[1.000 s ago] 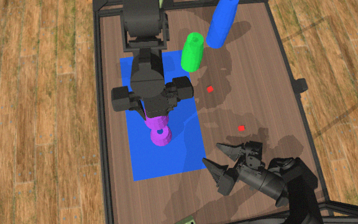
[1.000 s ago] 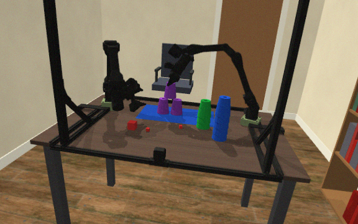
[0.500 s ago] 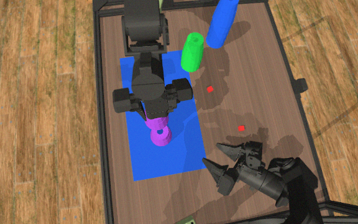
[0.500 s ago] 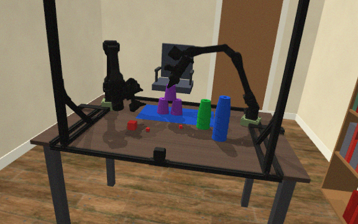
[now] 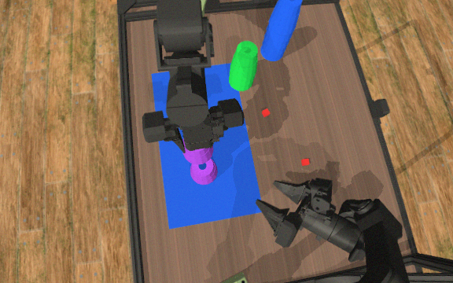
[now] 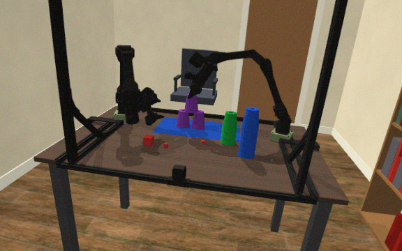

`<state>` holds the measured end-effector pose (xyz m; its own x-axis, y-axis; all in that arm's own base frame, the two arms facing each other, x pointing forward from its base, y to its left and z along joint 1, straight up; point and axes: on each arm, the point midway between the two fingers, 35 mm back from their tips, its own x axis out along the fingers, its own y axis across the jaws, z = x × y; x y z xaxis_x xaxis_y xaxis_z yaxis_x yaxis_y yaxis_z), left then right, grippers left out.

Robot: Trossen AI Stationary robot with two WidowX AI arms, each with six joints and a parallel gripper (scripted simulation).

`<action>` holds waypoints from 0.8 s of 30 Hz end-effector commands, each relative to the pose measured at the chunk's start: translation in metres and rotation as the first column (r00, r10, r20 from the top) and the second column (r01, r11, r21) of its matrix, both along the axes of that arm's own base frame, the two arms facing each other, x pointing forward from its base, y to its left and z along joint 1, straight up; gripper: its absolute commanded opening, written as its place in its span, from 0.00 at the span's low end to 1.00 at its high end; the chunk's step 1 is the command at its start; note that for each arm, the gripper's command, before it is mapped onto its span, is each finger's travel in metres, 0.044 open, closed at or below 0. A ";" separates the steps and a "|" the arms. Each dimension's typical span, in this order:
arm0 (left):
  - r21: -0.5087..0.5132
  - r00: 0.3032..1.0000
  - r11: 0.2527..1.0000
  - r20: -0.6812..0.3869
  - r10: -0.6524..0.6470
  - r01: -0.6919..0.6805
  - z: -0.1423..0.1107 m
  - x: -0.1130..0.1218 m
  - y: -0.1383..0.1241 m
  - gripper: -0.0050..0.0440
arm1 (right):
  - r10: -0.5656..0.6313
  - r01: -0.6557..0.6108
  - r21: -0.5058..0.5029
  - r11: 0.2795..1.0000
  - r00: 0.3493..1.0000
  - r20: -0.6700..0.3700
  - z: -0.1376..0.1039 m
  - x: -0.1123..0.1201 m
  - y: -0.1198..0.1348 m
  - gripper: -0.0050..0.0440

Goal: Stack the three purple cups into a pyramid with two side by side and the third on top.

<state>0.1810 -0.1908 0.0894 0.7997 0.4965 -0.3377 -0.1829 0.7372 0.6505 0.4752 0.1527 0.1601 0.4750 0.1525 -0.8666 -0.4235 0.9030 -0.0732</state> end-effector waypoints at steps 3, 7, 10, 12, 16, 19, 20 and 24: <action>0.001 1.000 1.000 0.003 -0.002 0.002 0.000 0.000 0.000 1.00 | 0.001 -0.001 -0.001 1.000 1.000 -0.002 0.000 0.000 0.000 0.22; 0.001 1.000 1.000 0.003 -0.002 0.002 0.000 0.000 0.000 1.00 | 0.001 -0.001 -0.001 1.000 1.000 -0.002 0.000 0.000 0.000 0.28; 0.001 1.000 1.000 0.003 -0.002 0.002 0.000 0.000 0.000 1.00 | 0.001 -0.001 -0.001 1.000 1.000 -0.002 0.000 0.000 0.000 0.31; 0.001 1.000 1.000 0.003 -0.002 0.002 0.000 0.000 0.000 1.00 | 0.001 -0.001 -0.001 1.000 1.000 -0.002 0.000 0.000 0.000 0.32; 0.001 1.000 1.000 0.003 -0.002 0.002 0.000 0.000 0.000 1.00 | 0.001 -0.001 -0.001 1.000 1.000 -0.002 0.000 0.000 0.000 0.37; 0.001 1.000 1.000 0.003 -0.002 0.002 0.000 0.000 0.000 1.00 | 0.001 -0.001 -0.001 1.000 1.000 -0.002 0.000 0.000 0.000 0.41; 0.001 1.000 1.000 0.003 -0.002 0.002 0.000 0.000 0.000 1.00 | 0.001 -0.001 -0.001 1.000 1.000 -0.002 0.000 0.000 0.000 0.43; 0.001 1.000 1.000 0.003 -0.002 0.002 0.000 0.000 0.000 1.00 | 0.001 -0.001 -0.001 1.000 1.000 -0.002 0.000 0.000 0.000 0.48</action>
